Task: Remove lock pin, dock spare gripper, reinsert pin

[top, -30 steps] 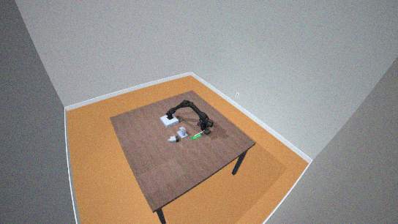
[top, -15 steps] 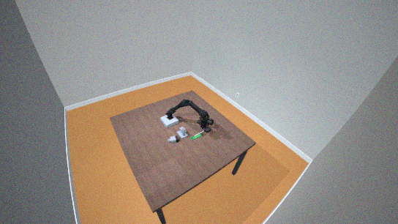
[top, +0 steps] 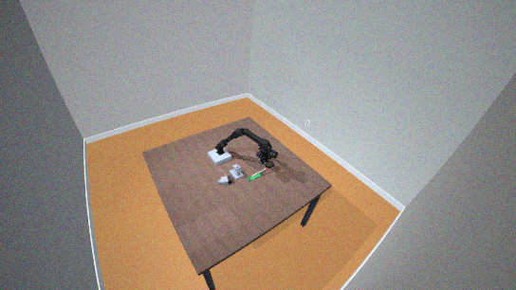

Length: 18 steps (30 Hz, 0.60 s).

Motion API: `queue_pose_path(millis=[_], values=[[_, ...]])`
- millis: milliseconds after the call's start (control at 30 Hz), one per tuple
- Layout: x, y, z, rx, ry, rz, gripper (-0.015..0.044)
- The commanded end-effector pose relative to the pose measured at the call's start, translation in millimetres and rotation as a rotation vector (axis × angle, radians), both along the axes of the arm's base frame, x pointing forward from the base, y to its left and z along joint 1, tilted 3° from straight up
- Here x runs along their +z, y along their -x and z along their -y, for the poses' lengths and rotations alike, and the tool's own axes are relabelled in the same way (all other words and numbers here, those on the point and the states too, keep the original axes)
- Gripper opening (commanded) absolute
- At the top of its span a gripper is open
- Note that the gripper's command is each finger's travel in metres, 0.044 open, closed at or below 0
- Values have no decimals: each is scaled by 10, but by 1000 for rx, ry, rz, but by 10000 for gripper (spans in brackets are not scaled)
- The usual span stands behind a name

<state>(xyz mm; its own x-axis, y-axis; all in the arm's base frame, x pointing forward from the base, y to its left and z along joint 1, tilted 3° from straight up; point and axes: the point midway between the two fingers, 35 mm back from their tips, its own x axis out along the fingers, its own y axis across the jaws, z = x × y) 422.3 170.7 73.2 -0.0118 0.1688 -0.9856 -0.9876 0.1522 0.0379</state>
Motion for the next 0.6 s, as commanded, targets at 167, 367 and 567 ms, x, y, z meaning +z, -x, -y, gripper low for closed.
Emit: queue_pose_path(millis=[167, 367, 567], values=[[266, 17, 316, 0, 42, 8, 226], [556, 67, 628, 1, 82, 19, 180], [537, 65, 628, 1, 82, 20, 180]])
